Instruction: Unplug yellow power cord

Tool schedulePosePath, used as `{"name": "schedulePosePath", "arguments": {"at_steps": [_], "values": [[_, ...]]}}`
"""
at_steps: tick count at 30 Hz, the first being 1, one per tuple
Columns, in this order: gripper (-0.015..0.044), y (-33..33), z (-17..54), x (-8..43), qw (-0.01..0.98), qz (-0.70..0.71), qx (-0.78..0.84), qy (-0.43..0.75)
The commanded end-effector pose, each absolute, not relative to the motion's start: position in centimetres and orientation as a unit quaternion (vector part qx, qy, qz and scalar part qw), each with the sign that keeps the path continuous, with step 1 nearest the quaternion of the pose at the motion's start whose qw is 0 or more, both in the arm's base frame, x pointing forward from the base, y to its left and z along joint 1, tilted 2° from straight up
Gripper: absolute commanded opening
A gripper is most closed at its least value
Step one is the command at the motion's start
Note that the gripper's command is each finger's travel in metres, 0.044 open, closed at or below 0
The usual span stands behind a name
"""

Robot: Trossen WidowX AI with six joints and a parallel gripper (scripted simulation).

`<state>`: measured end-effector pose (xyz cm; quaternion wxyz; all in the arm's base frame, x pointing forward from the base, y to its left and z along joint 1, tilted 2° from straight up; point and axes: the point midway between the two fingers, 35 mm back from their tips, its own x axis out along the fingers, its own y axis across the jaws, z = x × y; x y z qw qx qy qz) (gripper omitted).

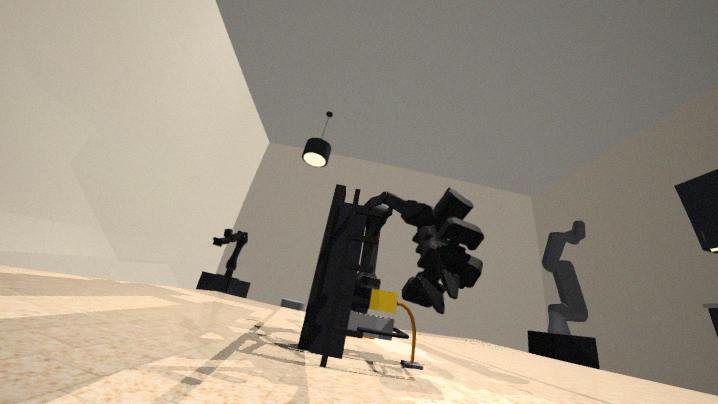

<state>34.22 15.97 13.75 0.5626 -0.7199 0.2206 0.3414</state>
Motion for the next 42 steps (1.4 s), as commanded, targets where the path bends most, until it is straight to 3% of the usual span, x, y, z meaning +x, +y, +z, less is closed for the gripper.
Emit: {"name": "schedulePosePath", "arguments": {"at_steps": [1, 6, 42], "values": [[0.0160, 12.8, 14.8, 30.3, 0.514, 0.495, -0.579, 0.394], [0.0160, 11.7, 15.2, 28.1, 0.482, 0.526, -0.546, 0.439], [0.0160, 9.3, 15.1, 28.6, 0.482, 0.525, -0.547, 0.439]]}}
